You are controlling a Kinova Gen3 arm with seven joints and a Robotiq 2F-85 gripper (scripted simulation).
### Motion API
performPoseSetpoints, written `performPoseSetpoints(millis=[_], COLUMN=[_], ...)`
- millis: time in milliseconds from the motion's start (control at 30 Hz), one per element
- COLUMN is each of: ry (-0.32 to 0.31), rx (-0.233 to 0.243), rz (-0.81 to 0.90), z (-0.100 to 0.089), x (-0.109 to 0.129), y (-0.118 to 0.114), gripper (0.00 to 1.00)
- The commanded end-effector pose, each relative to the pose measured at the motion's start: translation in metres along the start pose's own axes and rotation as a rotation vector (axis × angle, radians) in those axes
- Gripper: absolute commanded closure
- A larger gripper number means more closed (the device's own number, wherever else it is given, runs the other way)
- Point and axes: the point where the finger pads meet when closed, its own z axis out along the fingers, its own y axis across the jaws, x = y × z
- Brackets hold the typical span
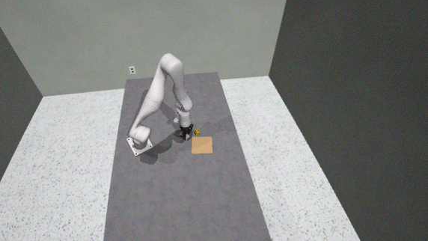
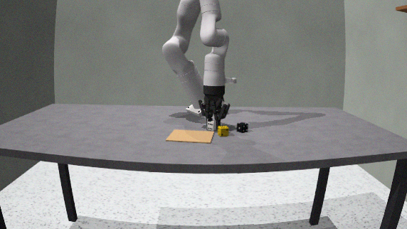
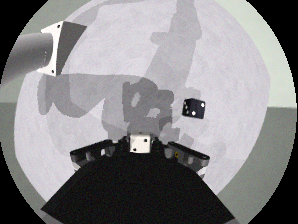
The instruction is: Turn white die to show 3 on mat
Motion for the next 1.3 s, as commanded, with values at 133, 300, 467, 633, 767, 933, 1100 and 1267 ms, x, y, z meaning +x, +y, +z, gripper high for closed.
performPoseSetpoints(millis=[133, 300, 467, 633, 767, 933, 1100, 1267], ry=[0.0, 0.0, 0.0, 0.0, 0.0, 0.0, 0.0, 0.0], rx=[-0.001, -0.001, -0.001, -0.001, -0.001, -0.001, -0.001, -0.001], rz=[0.0, 0.0, 0.0, 0.0, 0.0, 0.0, 0.0, 0.0], z=[0.0, 0.0, 0.0, 0.0, -0.001, -0.005, -0.017, -0.036], x=[0.0, 0.0, 0.0, 0.0, 0.0, 0.0, 0.0, 0.0], y=[0.0, 0.0, 0.0, 0.0, 0.0, 0.0, 0.0, 0.0], gripper=[0.74, 0.74, 0.74, 0.74, 0.74, 0.74, 0.74, 0.74])
